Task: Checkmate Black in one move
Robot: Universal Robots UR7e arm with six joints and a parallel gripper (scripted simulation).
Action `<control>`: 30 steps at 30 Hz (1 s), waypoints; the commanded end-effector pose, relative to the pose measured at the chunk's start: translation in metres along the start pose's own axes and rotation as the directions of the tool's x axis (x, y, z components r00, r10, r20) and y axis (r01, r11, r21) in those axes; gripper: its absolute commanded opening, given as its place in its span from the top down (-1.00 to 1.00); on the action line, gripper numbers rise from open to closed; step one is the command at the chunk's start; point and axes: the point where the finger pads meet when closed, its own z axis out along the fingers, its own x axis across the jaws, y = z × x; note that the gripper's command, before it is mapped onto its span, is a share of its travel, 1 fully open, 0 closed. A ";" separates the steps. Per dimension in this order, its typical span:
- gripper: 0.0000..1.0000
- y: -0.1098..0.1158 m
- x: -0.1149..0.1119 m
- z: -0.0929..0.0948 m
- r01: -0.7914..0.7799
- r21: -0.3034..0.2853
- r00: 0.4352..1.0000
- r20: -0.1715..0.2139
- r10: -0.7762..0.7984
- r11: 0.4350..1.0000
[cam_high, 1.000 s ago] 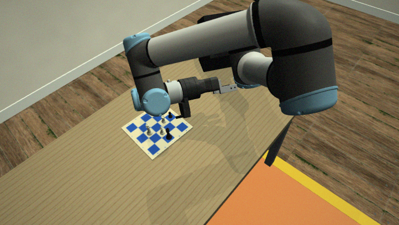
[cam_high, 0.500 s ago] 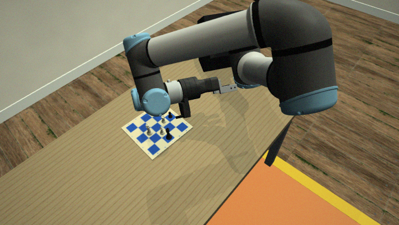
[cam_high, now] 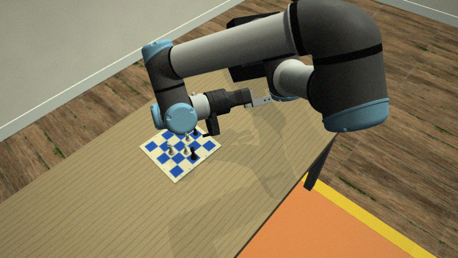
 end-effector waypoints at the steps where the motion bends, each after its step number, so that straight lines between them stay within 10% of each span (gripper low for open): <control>1: -1.00 0.001 0.004 0.000 0.037 -0.024 0.999 -0.018 -0.037 0.999; 18: -1.00 0.012 0.040 -0.007 0.376 -0.321 0.900 -0.096 -0.425 0.869; 30: -1.00 0.010 0.082 -0.040 0.621 -0.637 0.645 0.083 -0.759 0.458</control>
